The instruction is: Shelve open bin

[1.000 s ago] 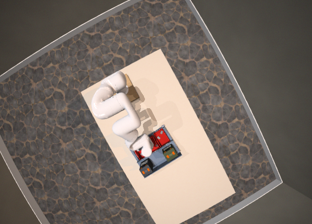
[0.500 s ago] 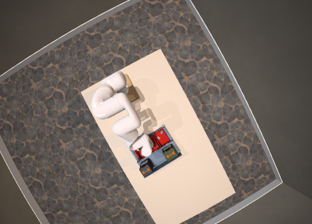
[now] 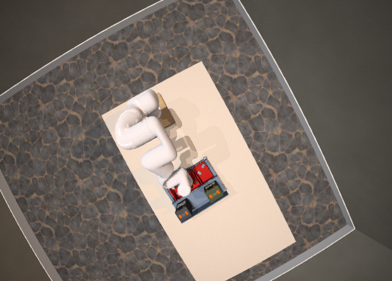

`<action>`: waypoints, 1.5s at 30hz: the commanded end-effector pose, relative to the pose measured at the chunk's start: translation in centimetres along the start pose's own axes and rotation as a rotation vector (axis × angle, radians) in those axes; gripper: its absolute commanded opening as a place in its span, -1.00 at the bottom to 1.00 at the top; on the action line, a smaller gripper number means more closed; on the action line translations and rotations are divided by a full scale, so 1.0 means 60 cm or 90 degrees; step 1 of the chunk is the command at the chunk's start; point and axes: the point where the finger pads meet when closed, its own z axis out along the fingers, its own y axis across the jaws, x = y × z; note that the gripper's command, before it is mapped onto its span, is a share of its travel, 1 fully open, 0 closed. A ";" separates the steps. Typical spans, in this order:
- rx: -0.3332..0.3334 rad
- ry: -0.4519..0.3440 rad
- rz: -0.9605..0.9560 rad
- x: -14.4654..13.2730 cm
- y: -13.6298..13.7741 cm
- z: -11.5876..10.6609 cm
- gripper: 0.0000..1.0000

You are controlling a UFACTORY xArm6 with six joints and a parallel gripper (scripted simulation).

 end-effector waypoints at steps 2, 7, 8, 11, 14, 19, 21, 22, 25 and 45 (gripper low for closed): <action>0.003 0.000 0.000 0.000 -0.003 -0.003 1.00; 0.003 0.000 0.000 0.000 -0.003 -0.003 1.00; 0.003 0.000 0.000 0.000 -0.003 -0.003 1.00; 0.003 0.000 0.000 0.000 -0.003 -0.003 1.00; 0.003 0.000 0.000 0.000 -0.003 -0.003 1.00; 0.003 0.000 0.000 0.000 -0.003 -0.003 1.00; 0.003 0.000 0.000 0.000 -0.003 -0.003 1.00; 0.003 0.000 0.000 0.000 -0.003 -0.003 1.00; 0.003 0.000 0.000 0.000 -0.003 -0.003 1.00; 0.003 0.000 0.000 0.000 -0.003 -0.070 1.00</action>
